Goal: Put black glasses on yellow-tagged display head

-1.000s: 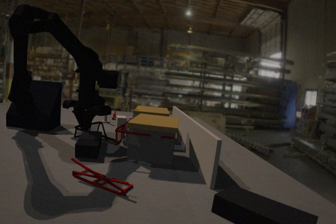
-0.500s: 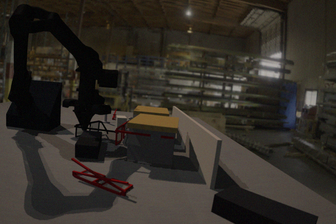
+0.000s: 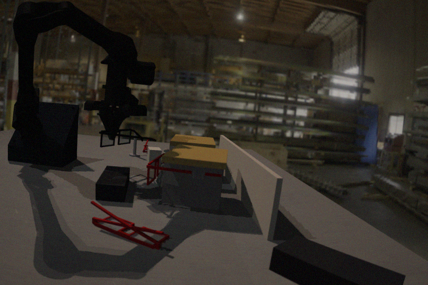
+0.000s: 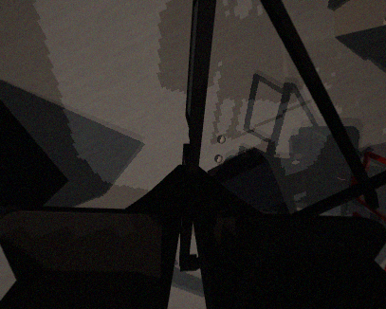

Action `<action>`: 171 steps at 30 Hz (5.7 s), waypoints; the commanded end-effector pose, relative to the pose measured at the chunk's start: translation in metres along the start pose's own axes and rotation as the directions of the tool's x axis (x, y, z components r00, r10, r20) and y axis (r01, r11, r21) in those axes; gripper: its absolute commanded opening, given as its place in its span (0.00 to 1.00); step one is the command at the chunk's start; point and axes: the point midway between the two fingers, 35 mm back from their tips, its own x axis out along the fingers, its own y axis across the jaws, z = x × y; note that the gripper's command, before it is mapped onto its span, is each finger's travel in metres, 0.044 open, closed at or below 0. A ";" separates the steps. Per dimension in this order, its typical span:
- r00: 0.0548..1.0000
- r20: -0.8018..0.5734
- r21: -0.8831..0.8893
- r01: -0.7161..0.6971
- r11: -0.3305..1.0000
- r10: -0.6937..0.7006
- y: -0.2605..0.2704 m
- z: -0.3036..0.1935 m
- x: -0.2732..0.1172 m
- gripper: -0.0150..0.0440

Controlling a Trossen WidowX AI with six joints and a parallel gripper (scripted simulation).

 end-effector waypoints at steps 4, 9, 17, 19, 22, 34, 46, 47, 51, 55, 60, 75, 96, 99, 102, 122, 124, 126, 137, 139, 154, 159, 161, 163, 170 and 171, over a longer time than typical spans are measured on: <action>1.000 -0.001 0.006 -0.002 1.000 0.002 -0.002 0.000 -0.025 0.25; 1.000 0.001 -0.023 -0.002 1.000 0.002 -0.002 0.006 -0.026 0.25; 1.000 0.014 -0.195 -0.003 0.981 0.006 0.008 0.045 -0.033 0.25; 1.000 0.017 -0.240 -0.002 0.971 0.007 0.012 0.056 -0.034 0.25; 1.000 0.020 -0.308 -0.001 0.951 0.008 0.019 0.072 -0.036 0.25; 1.000 0.027 -0.558 0.005 0.830 0.012 0.054 0.133 -0.040 0.25; 1.000 0.023 -0.763 0.010 0.646 0.011 0.102 0.187 -0.037 0.25; 1.000 0.022 -0.778 0.010 0.628 0.011 0.106 0.191 -0.036 0.25; 1.000 0.018 -0.832 0.010 0.555 0.009 0.125 0.206 -0.032 0.25; 1.000 0.015 -0.862 0.009 0.508 0.008 0.137 0.215 -0.030 0.25; 1.000 0.015 -0.862 0.009 0.508 0.008 0.137 0.215 -0.030 0.25; 1.000 0.014 -0.861 0.009 0.508 0.006 0.137 0.216 0.028 0.25; 1.000 0.014 -0.861 0.008 0.508 0.007 0.148 0.216 0.031 0.25; 1.000 0.014 -0.861 0.008 0.508 0.007 0.150 0.215 0.031 0.25; 1.000 0.014 -0.861 0.008 0.508 0.007 0.153 0.215 0.031 0.25; 1.000 0.015 -0.862 0.009 0.507 0.008 0.172 0.217 0.030 0.25; 1.000 0.015 -0.862 0.009 0.507 0.008 0.173 0.217 0.030 0.25; 1.000 0.015 -0.862 0.009 0.507 0.008 0.175 0.218 0.030 0.25; 1.000 0.015 -0.862 0.009 0.507 0.009 0.183 0.220 0.030 0.25; 1.000 0.015 -0.862 0.009 0.507 0.009 0.184 0.221 0.030 0.25; 1.000 0.015 -0.862 0.009 0.507 0.009 0.183 0.220 0.030 0.25; 1.000 0.015 -0.862 0.009 0.507 0.009 0.183 0.220 0.030 0.25; 1.000 0.015 -0.862 0.009 0.507 0.009 0.182 0.220 0.030 0.25; 1.000 0.015 -0.862 0.009 0.507 0.009 0.180 0.219 0.030 0.25; 1.000 0.015 -0.862 0.009 0.507 0.008 0.176 0.217 0.027 0.25; 1.000 0.015 -0.862 0.009 0.507 0.009 0.176 0.217 0.024 0.25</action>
